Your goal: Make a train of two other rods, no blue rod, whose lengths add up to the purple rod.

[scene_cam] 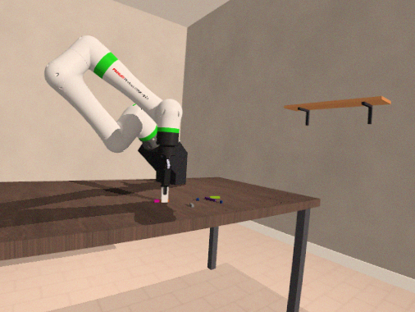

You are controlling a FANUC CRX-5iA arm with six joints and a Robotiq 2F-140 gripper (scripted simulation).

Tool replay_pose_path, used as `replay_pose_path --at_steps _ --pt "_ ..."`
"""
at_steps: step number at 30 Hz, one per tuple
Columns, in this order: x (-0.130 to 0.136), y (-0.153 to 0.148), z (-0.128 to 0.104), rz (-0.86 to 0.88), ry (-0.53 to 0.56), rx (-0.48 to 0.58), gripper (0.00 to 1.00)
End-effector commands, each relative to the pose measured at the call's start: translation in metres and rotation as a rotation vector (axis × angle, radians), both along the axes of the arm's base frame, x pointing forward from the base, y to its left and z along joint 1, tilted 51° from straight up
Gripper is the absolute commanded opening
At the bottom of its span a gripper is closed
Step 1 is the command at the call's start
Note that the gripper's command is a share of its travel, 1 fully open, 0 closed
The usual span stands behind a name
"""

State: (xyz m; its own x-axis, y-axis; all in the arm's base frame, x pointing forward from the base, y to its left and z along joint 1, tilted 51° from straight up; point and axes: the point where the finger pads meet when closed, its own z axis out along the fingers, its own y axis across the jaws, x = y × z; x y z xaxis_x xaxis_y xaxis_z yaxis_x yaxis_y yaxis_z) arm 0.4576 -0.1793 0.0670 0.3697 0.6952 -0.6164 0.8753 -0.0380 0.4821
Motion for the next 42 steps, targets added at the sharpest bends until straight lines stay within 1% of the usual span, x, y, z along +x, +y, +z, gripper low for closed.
replay_pose_path --at_steps 1,22,23,27,28,30,31,33,34,36,37,42 --pt "0.0001 0.0002 0.0000 0.000 0.000 0.000 0.03" --pt "0.0001 0.0002 0.0000 0.000 0.000 0.000 0.03" --pt "0.0001 0.0002 0.0000 0.000 0.000 0.000 0.05" --pt "0.0001 0.0002 0.0000 0.000 0.000 0.000 0.05" --pt "0.0001 0.0002 0.0000 0.000 0.000 0.000 0.08" --pt "0.0001 0.0002 0.0000 0.000 0.000 0.000 0.08" --pt "0.0001 0.0002 0.0000 0.000 0.000 0.000 0.10" --pt "0.0001 0.0002 0.0000 0.000 0.000 0.000 0.10" --pt "0.0001 0.0002 0.0000 0.000 0.000 0.000 0.12" --pt "0.0001 0.0002 0.0000 0.000 0.000 0.000 0.12" --pt "0.0001 0.0002 0.0000 0.000 0.000 0.000 0.15" --pt "0.0001 0.0002 0.0000 0.000 0.000 0.000 0.15"
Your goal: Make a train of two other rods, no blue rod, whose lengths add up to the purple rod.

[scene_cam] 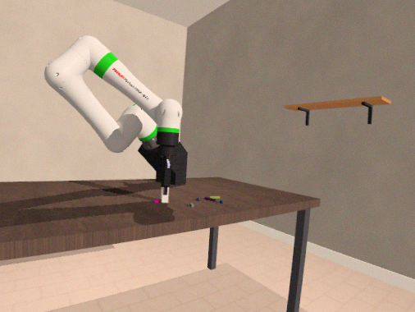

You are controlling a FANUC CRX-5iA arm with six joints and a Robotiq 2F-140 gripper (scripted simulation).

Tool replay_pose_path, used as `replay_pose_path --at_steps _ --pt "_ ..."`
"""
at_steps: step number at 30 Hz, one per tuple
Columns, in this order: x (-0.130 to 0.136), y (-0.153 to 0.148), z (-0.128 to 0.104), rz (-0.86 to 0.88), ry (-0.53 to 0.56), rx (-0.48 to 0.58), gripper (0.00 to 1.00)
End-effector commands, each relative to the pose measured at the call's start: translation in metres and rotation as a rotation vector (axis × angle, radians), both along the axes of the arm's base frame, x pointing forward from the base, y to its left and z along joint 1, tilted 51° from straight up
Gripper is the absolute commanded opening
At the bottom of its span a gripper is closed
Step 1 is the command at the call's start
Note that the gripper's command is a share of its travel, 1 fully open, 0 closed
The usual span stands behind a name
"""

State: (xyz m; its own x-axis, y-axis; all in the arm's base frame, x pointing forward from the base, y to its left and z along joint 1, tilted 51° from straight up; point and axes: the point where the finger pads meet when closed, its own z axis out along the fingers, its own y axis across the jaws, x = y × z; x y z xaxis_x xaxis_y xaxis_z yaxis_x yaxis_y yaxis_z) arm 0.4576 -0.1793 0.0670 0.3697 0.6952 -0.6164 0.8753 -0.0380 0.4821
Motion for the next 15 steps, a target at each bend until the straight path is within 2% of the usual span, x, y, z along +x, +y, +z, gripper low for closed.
replay_pose_path --at_steps 1,9,15 --pt "0.000 0.000 0.000 0.000 0.000 0.000 0.15" --pt "0.000 0.001 0.001 0.000 0.000 0.000 0.15" --pt "-0.005 0.013 0.011 0.000 0.000 0.000 0.15"
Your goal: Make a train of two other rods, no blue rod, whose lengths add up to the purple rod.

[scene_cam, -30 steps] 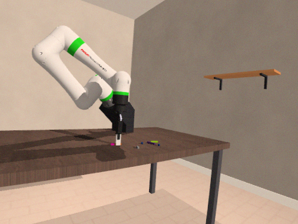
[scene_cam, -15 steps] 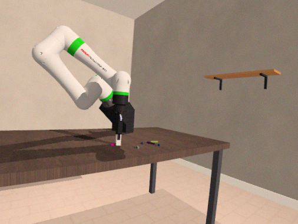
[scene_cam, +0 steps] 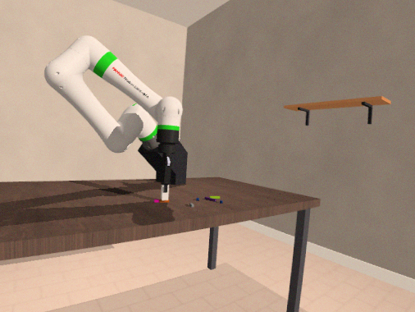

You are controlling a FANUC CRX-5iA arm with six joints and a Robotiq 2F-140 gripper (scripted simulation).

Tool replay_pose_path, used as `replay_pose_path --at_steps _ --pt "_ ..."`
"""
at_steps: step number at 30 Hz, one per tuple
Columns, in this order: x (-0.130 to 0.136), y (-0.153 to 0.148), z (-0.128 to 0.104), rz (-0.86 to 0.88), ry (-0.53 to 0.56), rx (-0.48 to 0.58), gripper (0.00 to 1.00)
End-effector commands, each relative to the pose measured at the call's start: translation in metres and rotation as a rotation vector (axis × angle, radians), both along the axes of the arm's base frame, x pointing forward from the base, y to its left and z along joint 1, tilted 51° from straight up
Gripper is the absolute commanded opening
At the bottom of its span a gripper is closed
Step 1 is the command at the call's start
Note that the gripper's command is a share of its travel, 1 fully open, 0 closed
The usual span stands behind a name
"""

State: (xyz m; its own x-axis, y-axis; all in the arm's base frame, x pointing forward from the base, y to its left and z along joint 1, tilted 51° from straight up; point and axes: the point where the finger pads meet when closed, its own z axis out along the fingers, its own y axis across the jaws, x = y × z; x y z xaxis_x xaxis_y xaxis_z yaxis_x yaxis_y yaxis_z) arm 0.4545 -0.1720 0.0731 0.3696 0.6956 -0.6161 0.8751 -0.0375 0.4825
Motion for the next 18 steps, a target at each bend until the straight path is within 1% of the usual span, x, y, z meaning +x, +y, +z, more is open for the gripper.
replay_pose_path --at_steps 1,3,13,18 --pt "-0.004 0.009 0.008 0.000 0.000 0.000 0.15" --pt "-0.004 0.009 0.008 0.000 0.000 0.000 0.15" --pt "-0.020 0.046 0.040 0.000 0.000 0.000 0.15" --pt "-0.024 0.056 0.049 0.000 0.000 0.000 0.15"
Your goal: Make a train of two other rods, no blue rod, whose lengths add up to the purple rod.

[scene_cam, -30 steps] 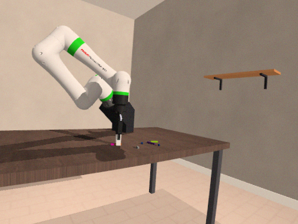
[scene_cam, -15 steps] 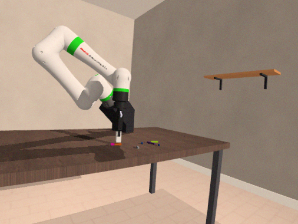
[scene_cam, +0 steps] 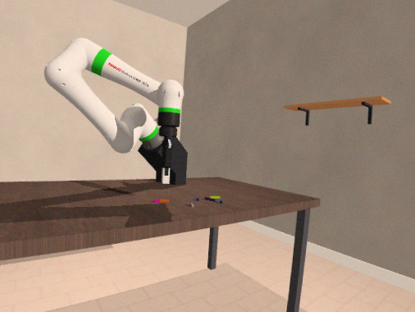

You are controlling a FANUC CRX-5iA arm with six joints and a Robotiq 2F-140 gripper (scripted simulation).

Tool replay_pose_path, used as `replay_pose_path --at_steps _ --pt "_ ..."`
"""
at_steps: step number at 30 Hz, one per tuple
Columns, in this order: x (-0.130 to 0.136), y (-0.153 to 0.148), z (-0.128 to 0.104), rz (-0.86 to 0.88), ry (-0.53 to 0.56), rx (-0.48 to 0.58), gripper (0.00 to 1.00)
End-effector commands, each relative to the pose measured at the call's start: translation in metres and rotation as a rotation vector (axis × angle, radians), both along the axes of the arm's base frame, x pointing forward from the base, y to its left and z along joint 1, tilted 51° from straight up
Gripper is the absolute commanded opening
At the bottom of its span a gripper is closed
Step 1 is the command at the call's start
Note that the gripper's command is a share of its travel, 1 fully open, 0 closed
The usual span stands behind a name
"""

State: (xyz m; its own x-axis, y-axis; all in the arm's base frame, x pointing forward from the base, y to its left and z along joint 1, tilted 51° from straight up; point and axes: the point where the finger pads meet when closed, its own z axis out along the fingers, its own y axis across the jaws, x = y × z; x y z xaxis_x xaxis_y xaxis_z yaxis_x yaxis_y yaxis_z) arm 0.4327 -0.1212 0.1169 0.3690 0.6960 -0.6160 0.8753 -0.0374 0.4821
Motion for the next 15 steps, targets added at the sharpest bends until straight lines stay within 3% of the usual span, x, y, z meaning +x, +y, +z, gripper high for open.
replay_pose_path --at_steps 1,6,7,15 --pt "-0.0026 0.0054 0.0050 -0.001 0.000 -0.001 0.15" --pt "-0.0032 0.0068 0.0061 -0.001 0.000 -0.001 0.15" --pt "-0.0032 0.0068 0.0061 -0.001 0.000 -0.001 1.00" --pt "-0.0032 0.0068 0.0061 -0.001 0.000 -0.001 1.00"
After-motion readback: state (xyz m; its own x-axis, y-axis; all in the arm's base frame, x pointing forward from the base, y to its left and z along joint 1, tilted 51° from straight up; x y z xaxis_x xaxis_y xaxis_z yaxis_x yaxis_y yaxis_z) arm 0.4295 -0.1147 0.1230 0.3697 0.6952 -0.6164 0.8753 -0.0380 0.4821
